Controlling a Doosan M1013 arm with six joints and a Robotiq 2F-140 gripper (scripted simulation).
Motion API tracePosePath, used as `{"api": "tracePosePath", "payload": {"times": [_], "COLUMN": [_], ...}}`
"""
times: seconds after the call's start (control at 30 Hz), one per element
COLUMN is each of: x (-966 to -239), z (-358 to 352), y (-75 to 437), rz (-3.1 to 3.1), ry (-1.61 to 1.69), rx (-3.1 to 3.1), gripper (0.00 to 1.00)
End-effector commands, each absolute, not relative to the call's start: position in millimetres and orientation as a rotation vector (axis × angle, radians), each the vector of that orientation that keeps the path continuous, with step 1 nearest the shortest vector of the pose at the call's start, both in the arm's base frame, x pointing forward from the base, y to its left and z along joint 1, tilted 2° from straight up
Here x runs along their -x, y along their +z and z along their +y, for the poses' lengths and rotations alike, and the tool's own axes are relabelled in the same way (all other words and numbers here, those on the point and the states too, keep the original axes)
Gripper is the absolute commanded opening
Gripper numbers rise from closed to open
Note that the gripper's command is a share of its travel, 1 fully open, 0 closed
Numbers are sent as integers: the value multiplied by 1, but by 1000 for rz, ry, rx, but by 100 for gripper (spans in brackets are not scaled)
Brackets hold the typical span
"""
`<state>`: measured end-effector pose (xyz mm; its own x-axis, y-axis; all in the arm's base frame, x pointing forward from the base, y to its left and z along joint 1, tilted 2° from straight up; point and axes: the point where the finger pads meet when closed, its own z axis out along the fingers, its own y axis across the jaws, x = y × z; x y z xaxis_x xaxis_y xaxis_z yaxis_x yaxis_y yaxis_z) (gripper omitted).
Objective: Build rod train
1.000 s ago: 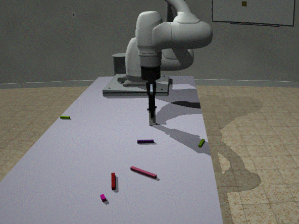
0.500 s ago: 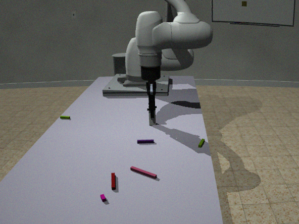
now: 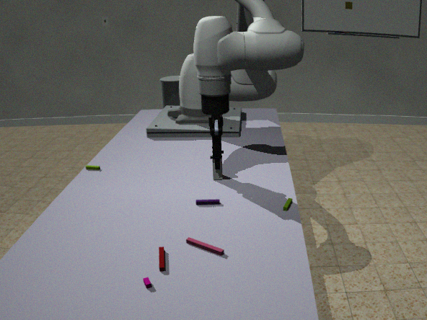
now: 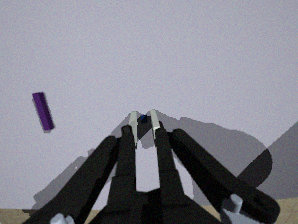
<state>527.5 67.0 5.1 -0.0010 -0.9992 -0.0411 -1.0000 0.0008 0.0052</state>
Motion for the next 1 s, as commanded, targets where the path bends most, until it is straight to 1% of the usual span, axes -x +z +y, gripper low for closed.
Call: {"api": "tracePosePath", "payload": {"times": [0.0,0.5,0.97], "x": [-528,-528,-528], "z": [67,67,64], "y": [5,15,83], "rz": [2204,2204,2204], "ry": [51,51,51], "rx": [2202,2202,2202], "gripper": [23,23,23]}}
